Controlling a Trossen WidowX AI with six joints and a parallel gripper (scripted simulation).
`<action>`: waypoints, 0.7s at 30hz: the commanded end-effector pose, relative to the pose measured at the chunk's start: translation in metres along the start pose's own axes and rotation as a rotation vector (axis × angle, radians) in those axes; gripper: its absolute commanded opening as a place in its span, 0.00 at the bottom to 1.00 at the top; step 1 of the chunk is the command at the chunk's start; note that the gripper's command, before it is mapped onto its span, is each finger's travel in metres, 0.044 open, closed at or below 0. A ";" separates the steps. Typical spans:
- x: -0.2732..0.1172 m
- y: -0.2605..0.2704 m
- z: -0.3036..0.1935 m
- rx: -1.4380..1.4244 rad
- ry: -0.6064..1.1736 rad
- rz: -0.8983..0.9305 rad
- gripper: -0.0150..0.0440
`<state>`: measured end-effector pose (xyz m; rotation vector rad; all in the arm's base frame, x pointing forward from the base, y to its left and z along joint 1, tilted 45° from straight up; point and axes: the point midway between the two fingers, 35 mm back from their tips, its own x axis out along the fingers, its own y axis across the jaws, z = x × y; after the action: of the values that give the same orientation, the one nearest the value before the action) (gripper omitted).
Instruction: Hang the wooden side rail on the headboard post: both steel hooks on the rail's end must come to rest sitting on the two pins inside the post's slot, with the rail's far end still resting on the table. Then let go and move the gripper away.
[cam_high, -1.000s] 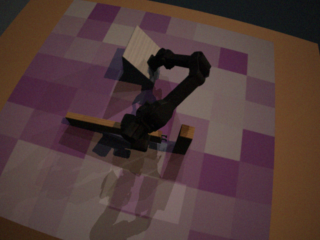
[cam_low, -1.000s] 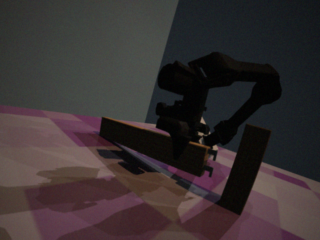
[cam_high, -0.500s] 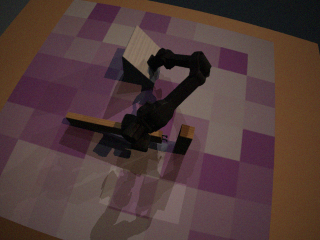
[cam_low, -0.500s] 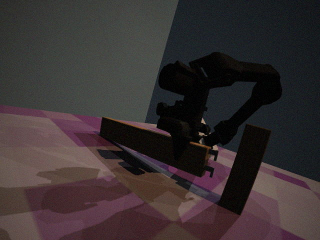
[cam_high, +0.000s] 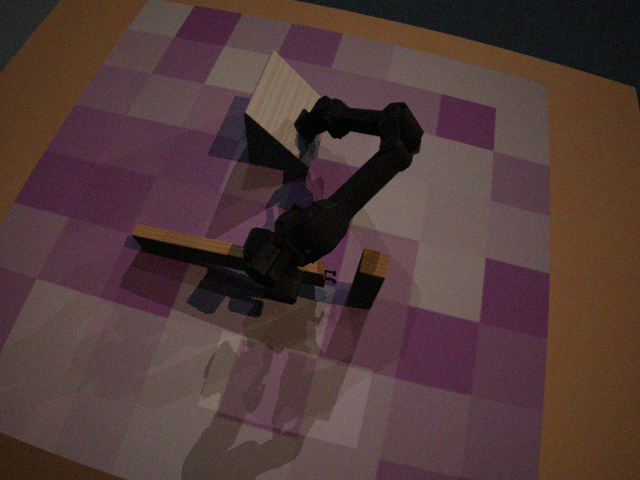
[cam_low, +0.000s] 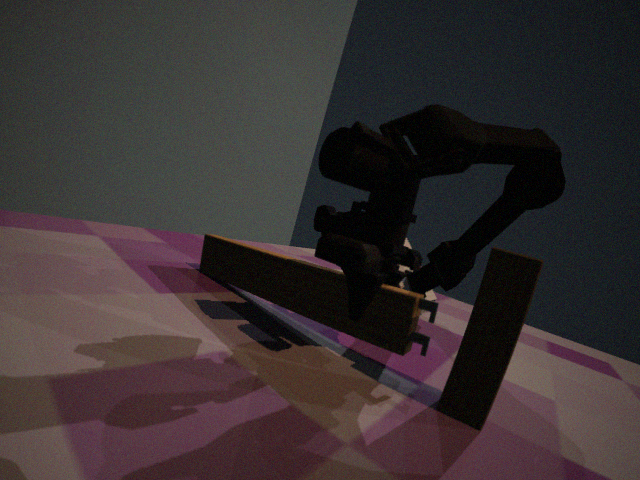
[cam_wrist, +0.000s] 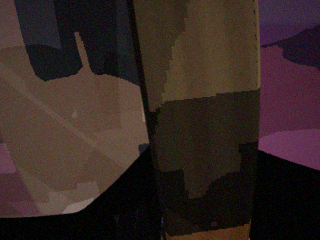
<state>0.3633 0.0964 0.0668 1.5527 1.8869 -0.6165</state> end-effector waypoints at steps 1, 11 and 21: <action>-0.006 0.002 -0.002 -0.001 -0.003 0.018 0.25; -0.007 0.002 -0.003 -0.001 -0.003 0.018 0.25; -0.007 0.003 -0.004 -0.001 -0.003 0.018 0.25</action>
<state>0.3631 0.0974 0.0679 1.5520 1.8879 -0.6170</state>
